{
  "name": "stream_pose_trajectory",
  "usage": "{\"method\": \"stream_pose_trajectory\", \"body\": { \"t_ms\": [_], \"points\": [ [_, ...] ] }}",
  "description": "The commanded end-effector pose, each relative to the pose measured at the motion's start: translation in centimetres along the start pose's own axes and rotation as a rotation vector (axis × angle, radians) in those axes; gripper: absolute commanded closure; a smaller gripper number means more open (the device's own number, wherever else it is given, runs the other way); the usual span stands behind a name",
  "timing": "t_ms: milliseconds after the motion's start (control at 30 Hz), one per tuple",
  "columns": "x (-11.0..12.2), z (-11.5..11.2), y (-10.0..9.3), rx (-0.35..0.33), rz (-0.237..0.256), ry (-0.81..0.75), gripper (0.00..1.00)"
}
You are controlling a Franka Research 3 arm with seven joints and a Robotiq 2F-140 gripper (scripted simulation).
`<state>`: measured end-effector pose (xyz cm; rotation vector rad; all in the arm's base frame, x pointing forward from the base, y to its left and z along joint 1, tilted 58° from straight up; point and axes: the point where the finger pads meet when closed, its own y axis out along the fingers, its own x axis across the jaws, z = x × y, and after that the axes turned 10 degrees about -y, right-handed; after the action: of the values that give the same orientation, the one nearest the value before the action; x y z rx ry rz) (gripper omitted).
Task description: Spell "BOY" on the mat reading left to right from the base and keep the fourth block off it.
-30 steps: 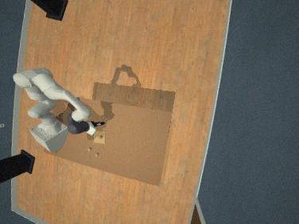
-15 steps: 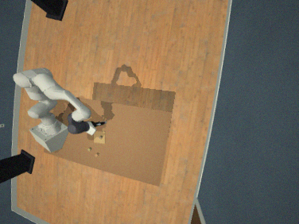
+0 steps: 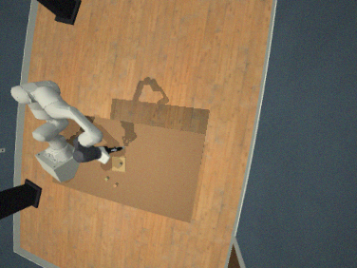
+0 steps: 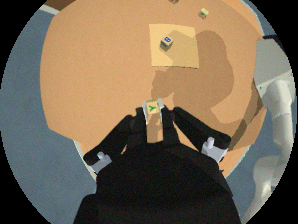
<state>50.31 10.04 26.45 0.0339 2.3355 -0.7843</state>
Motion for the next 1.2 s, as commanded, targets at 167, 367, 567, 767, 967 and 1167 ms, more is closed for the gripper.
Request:
{"method": "stream_pose_trajectory", "body": {
  "t_ms": [167,367,567,767,967,1167],
  "points": [
    [0.2,-0.5,-4.7,-0.015,-0.012,0.011,0.87],
    [0.2,-0.5,-5.1,-0.015,-0.012,0.011,0.87],
    [0.2,-0.5,-5.1,-0.015,-0.012,0.011,0.87],
    [1.9,3.0,-5.0,-0.018,-0.012,0.061,0.87],
    [7.7,11.6,-5.1,-0.018,-0.013,0.187,0.87],
    [13.5,17.4,-5.4,-0.013,-0.013,0.278,0.87]
  ]
}}
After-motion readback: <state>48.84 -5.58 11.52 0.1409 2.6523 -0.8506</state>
